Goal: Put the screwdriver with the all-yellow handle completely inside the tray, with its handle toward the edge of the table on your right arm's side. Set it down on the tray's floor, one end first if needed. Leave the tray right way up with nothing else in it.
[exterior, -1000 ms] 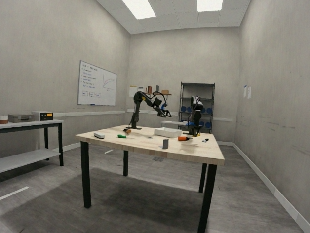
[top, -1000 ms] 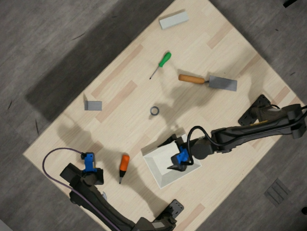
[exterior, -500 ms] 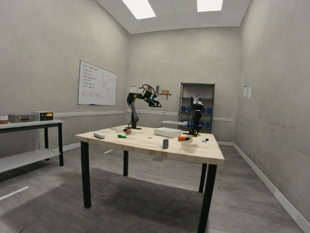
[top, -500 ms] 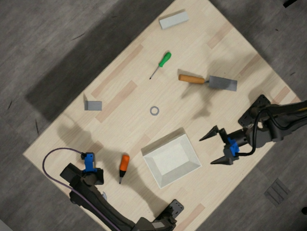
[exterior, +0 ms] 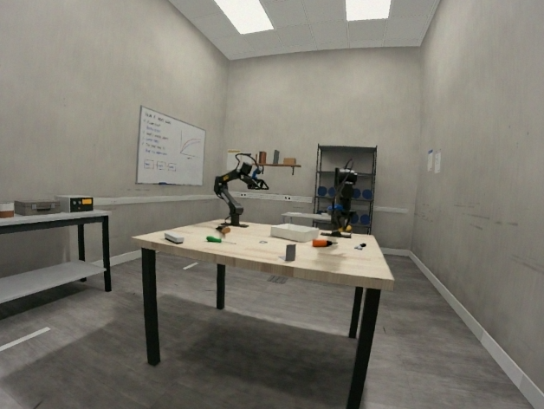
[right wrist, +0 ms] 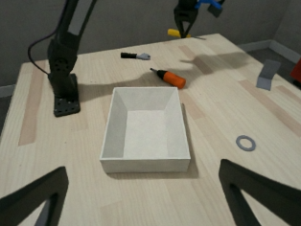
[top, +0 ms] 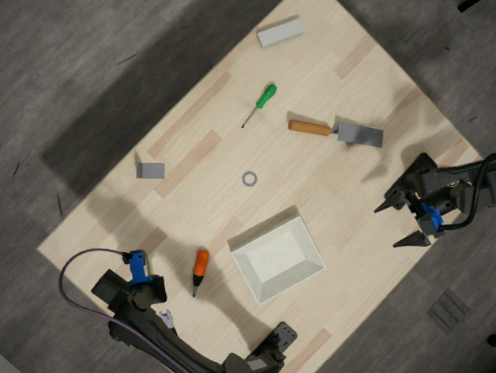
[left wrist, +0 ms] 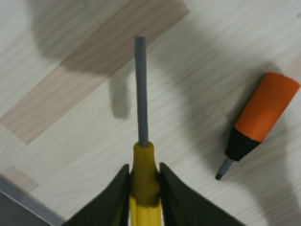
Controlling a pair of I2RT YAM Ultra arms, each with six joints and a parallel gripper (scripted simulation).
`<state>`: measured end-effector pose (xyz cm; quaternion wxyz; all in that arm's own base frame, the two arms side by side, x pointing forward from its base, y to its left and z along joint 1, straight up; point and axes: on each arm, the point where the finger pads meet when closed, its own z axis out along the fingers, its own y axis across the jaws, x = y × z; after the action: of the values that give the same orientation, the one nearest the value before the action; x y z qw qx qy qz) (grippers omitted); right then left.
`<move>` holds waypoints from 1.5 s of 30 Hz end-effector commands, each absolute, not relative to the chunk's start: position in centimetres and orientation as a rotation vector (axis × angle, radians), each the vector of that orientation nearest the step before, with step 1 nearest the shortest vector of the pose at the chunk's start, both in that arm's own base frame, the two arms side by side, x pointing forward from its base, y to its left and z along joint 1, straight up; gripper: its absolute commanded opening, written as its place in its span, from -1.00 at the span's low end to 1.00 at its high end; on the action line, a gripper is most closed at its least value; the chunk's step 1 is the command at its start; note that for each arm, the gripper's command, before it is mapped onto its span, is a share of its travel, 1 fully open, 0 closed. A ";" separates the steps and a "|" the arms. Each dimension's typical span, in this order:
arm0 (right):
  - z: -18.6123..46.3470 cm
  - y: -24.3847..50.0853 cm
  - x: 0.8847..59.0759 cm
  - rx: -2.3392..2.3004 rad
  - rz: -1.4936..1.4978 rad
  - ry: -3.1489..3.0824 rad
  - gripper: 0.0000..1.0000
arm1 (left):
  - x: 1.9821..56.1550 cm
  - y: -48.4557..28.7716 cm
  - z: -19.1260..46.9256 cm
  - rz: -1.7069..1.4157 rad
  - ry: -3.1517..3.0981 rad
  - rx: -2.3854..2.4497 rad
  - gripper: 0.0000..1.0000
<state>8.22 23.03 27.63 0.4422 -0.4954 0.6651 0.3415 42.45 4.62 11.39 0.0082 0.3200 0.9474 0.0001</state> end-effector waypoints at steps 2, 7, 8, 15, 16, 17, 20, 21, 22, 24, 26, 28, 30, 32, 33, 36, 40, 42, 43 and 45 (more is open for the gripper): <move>26.2 21.1 6.6 -1.272 0.858 1.656 1.00 | 41.6 1.7 13.5 -0.023 2.996 0.693 -0.74; 26.3 20.5 6.2 -1.260 0.868 1.636 1.00 | 38.8 -1.7 13.6 -0.066 3.049 0.335 -0.74; 26.4 20.5 6.2 -1.258 0.869 1.633 1.00 | 38.2 -2.3 13.6 -0.075 3.055 0.263 -0.74; 26.5 20.6 6.3 -1.251 0.868 1.626 1.00 | 35.3 -5.5 13.5 -0.097 3.067 -0.049 -0.74; 26.5 20.6 6.3 -1.251 0.868 1.626 1.00 | 34.7 -6.1 13.5 -0.103 3.064 -0.121 -0.74; 26.5 20.6 6.3 -1.251 0.868 1.626 1.00 | 34.2 -6.8 13.5 -0.110 3.060 -0.197 -0.74; 26.5 20.6 6.3 -1.251 0.868 1.626 1.00 | 32.4 -8.7 13.5 -0.117 3.034 -0.410 -0.74; 26.5 20.6 6.3 -1.251 0.868 1.626 1.00 | 31.8 -9.3 13.5 -0.122 3.024 -0.474 -0.74; 26.5 20.6 6.3 -1.251 0.868 1.626 1.00 | 31.2 -9.9 13.5 -0.127 3.013 -0.536 -0.74; 26.5 20.6 6.3 -1.251 0.868 1.626 1.00 | 30.1 -11.2 13.4 -0.137 2.990 -0.650 -0.74; 26.5 20.6 6.3 -1.252 0.868 1.626 1.00 | 29.1 -12.3 13.4 -0.145 2.963 -0.755 -0.74; 26.5 20.6 6.3 -1.252 0.868 1.626 1.00 | 28.1 -13.6 13.4 -0.165 2.939 -0.858 -0.74; 26.5 20.6 6.3 -1.252 0.868 1.626 1.00 | 27.1 -14.6 13.4 -0.172 2.906 -0.957 -0.74; 26.5 20.6 6.3 -1.252 0.868 1.626 1.00 | 27.1 -14.6 13.4 -0.172 2.906 -0.957 -0.74; 26.5 20.6 6.3 -1.252 0.868 1.626 1.00 | 26.6 -15.2 13.4 -0.176 2.884 -1.020 -0.74; 26.6 20.6 6.5 -1.242 0.862 1.635 1.00 | 25.1 -17.0 13.4 -0.189 2.818 -1.184 -0.74; 26.6 20.6 6.5 -1.242 0.862 1.635 1.00 | 23.3 -18.9 13.4 -0.201 2.748 -1.334 -0.74; 26.6 20.6 6.5 -1.242 0.862 1.635 1.00 | 22.3 -20.1 13.4 -0.208 2.708 -1.414 -0.74; 26.6 20.6 6.5 -1.242 0.862 1.635 1.00 | 21.9 -20.6 13.4 -0.210 2.692 -1.443 -0.74; 26.6 20.6 6.5 -1.242 0.862 1.635 1.00 | 21.2 -21.3 13.1 -0.200 2.670 -1.489 -0.74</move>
<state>6.65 20.61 26.09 0.4361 -0.5006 0.6645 0.3430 21.37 -20.88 12.78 0.0101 -0.3964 0.9160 -0.0609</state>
